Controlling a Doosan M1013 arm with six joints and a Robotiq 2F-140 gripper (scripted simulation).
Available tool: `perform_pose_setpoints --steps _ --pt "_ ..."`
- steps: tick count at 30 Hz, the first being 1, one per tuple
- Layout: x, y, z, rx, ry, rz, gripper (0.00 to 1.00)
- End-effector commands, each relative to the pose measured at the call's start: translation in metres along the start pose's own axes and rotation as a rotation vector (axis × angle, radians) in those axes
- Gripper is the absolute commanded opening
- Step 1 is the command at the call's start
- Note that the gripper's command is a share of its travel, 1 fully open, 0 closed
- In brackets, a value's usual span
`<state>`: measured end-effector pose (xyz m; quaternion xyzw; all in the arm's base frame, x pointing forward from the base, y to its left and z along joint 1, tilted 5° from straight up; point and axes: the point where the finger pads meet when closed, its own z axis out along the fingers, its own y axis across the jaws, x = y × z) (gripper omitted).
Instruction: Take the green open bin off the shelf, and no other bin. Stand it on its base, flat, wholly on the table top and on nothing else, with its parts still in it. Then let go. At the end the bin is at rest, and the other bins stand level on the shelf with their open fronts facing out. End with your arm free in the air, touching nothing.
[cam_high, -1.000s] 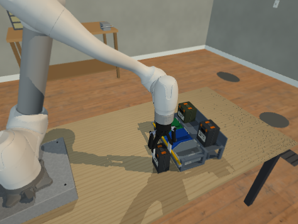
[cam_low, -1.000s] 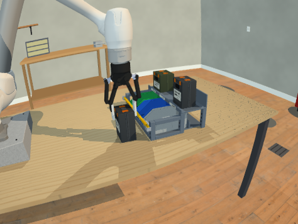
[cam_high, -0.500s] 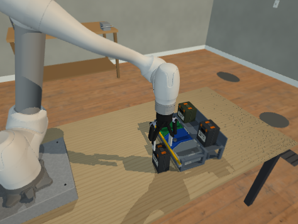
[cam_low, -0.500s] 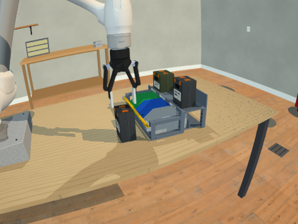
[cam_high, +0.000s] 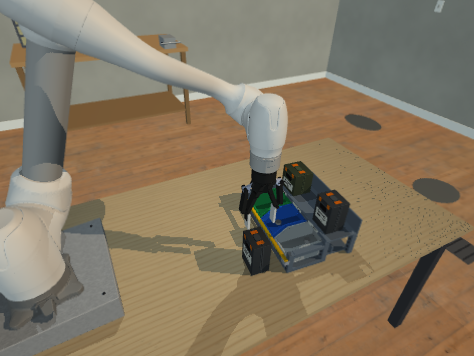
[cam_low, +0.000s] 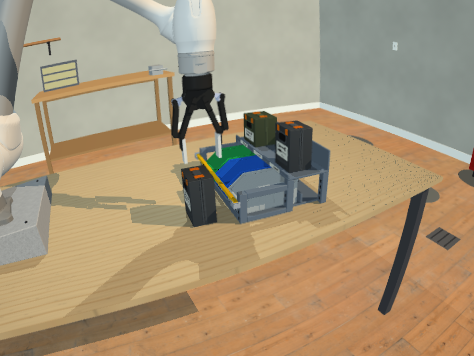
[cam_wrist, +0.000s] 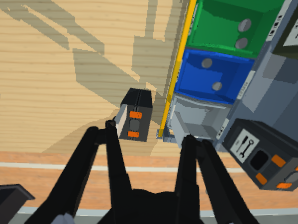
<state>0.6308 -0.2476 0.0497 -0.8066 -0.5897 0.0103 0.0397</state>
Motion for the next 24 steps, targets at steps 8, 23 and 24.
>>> perform_pose_setpoints --steps 8,23,24 --pt "0.003 0.002 0.000 0.000 -0.001 -0.003 0.57" --pt "0.048 0.033 0.001 0.000 -0.001 -0.003 0.57" --pt "0.048 0.033 0.001 0.000 -0.001 -0.003 0.57"
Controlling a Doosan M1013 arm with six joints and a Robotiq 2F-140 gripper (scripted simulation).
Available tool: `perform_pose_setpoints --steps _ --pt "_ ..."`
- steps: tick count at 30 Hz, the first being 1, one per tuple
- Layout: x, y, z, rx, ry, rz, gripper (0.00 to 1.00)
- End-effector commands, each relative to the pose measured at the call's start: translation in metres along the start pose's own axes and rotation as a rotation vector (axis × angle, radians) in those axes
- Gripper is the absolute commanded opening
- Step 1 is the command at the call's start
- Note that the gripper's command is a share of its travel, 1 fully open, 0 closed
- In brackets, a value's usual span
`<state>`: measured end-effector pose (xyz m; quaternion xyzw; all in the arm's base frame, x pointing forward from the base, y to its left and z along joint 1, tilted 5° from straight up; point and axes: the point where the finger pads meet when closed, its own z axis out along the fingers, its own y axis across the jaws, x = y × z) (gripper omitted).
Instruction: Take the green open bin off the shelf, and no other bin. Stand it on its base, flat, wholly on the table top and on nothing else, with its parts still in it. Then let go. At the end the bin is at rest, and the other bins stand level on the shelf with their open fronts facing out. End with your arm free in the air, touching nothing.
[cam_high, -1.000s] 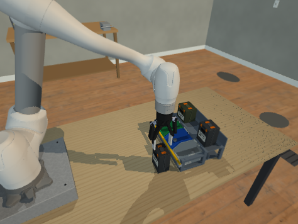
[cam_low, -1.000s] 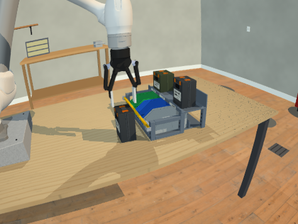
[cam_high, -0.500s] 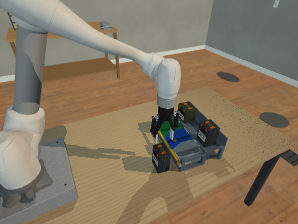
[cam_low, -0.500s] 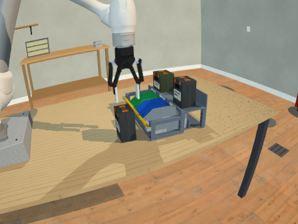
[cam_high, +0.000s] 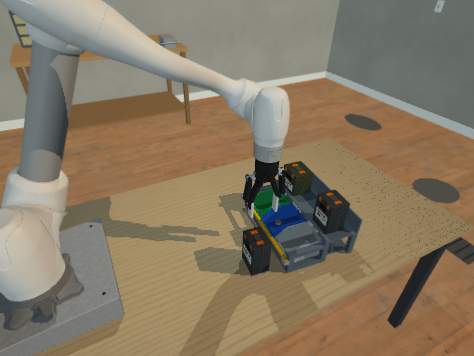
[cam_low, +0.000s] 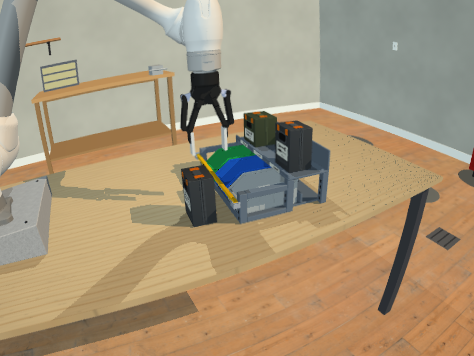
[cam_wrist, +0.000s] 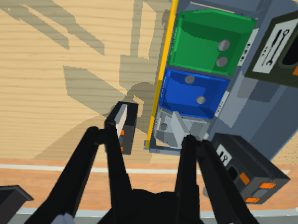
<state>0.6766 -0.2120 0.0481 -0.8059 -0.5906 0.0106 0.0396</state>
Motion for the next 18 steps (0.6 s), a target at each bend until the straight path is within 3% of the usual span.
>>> perform_pose_setpoints --steps 1,7,18 --pt "0.000 0.000 0.000 0.000 0.000 -0.001 0.57" --pt "0.043 0.029 0.001 0.000 0.000 -0.001 0.57" --pt "0.043 0.029 0.001 0.000 0.000 -0.001 0.57"
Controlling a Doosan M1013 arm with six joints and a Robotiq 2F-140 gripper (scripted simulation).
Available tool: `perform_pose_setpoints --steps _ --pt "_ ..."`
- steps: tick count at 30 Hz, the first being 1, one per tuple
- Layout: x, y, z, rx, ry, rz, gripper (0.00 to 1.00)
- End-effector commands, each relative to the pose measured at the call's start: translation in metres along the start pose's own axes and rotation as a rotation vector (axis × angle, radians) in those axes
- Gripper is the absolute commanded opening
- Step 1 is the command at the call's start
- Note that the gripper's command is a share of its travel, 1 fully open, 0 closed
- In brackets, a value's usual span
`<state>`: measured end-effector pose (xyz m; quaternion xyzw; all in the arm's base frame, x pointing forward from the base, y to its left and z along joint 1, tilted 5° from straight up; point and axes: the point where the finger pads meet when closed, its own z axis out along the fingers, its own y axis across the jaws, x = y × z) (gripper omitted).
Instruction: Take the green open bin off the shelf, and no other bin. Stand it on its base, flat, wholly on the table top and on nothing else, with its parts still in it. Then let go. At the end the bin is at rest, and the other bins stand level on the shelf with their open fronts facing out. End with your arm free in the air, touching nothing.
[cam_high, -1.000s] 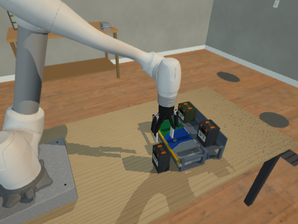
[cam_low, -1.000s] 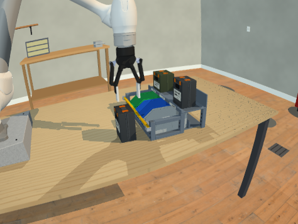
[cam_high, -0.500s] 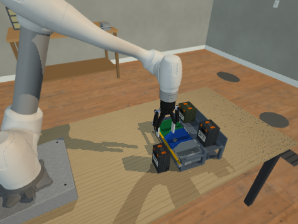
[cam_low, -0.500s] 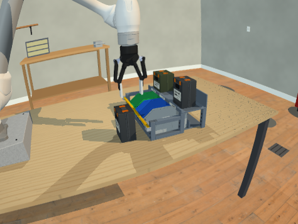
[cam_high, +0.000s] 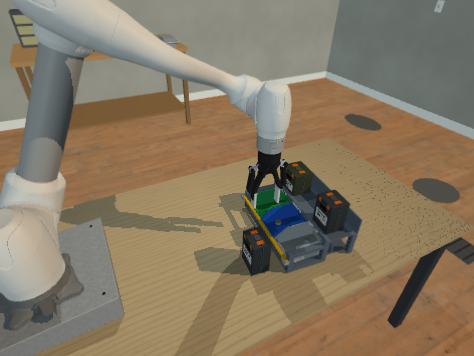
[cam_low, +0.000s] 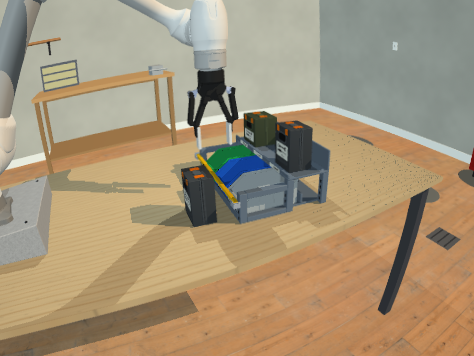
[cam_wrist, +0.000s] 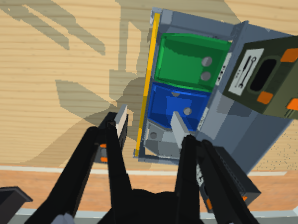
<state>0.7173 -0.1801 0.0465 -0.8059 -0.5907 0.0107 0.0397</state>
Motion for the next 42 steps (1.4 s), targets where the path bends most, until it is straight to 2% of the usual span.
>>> perform_pose_setpoints --steps 1,6,42 --pt "0.000 0.000 0.000 0.000 0.000 0.000 0.57" --pt "-0.008 -0.006 0.000 0.000 0.000 0.000 0.57" --pt "-0.014 -0.010 0.000 0.000 0.000 0.000 0.57"
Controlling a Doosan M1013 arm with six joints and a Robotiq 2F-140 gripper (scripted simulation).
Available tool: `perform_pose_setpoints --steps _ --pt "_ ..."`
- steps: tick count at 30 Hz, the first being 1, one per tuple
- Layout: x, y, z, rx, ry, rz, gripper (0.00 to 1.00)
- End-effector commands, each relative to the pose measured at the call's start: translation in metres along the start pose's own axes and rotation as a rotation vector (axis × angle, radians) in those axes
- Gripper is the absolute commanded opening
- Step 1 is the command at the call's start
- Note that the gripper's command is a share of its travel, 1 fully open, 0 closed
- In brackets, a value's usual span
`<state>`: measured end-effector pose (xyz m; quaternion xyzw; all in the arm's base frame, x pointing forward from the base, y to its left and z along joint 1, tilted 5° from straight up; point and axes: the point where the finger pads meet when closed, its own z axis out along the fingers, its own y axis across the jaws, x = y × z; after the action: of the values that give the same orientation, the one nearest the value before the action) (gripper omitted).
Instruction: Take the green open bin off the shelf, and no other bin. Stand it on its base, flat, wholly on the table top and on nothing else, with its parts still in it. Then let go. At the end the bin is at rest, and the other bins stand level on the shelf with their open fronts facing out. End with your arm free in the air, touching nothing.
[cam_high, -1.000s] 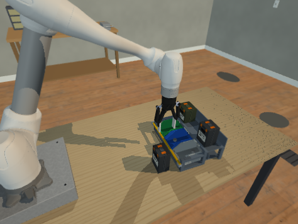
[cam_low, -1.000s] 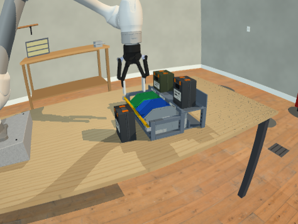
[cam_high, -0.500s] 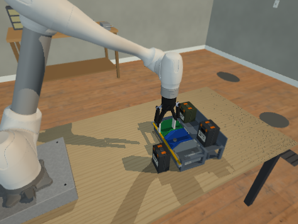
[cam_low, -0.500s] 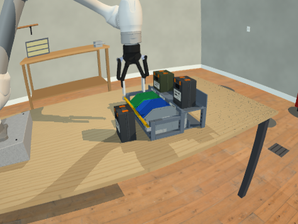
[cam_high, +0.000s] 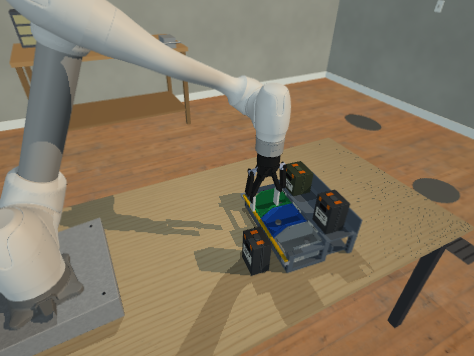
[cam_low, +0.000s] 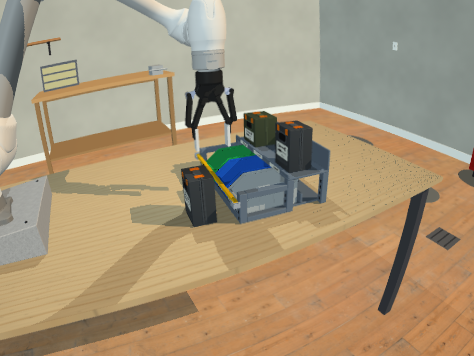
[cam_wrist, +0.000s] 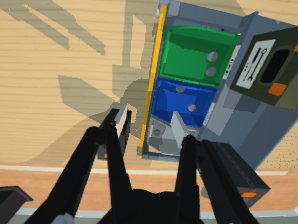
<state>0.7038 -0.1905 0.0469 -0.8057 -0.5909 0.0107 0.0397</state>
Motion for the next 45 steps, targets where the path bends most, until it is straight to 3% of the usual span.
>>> perform_pose_setpoints --steps 1,10,11,45 --pt "-0.0002 -0.0002 -0.0002 0.000 0.000 0.000 0.57" --pt "-0.0002 -0.0002 -0.0002 0.000 0.000 0.000 0.57" --pt "-0.0002 -0.0002 -0.0002 0.000 0.000 0.000 0.28" --pt "-0.0004 -0.0003 0.0058 0.000 0.000 0.000 0.28"
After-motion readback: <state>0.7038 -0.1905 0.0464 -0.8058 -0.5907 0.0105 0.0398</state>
